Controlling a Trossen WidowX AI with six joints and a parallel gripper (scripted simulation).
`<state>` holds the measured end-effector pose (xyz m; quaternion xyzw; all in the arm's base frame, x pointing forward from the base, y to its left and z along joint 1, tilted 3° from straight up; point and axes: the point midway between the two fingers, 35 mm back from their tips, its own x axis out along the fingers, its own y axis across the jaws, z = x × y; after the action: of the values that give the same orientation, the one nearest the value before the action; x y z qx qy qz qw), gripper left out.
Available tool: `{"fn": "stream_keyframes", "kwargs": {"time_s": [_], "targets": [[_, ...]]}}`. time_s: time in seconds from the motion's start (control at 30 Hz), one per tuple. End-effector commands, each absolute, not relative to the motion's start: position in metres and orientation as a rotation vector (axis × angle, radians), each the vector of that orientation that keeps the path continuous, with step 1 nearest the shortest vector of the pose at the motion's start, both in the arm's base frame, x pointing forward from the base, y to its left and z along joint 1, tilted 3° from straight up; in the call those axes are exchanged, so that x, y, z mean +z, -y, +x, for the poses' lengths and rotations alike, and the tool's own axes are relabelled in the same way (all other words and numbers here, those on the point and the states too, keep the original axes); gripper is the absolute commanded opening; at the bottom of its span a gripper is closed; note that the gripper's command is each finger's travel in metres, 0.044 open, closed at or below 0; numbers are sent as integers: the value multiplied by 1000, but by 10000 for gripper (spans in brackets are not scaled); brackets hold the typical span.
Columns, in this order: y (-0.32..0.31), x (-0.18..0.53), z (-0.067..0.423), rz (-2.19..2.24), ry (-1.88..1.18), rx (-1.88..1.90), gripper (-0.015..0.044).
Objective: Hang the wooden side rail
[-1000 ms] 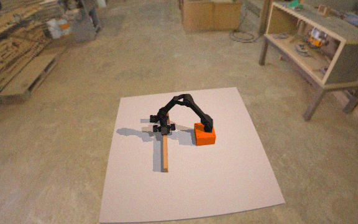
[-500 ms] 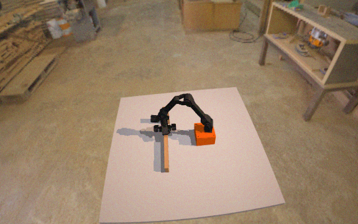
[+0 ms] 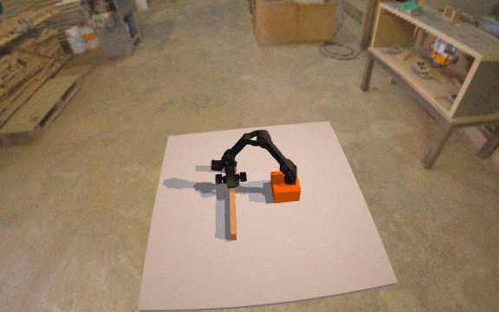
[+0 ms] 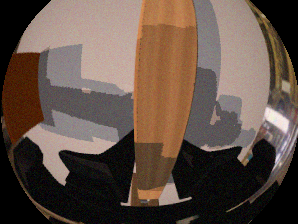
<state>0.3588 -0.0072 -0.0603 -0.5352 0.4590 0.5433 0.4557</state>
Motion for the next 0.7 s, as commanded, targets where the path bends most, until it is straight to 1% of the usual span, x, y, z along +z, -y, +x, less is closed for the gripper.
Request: {"fn": "stream_keyframes", "kwargs": {"time_s": [0.0,0.67], "targets": [[7,-60,354,-1325,-1129,1358,0],[8,-60,353,-1319,-1132,1340,0]]}}
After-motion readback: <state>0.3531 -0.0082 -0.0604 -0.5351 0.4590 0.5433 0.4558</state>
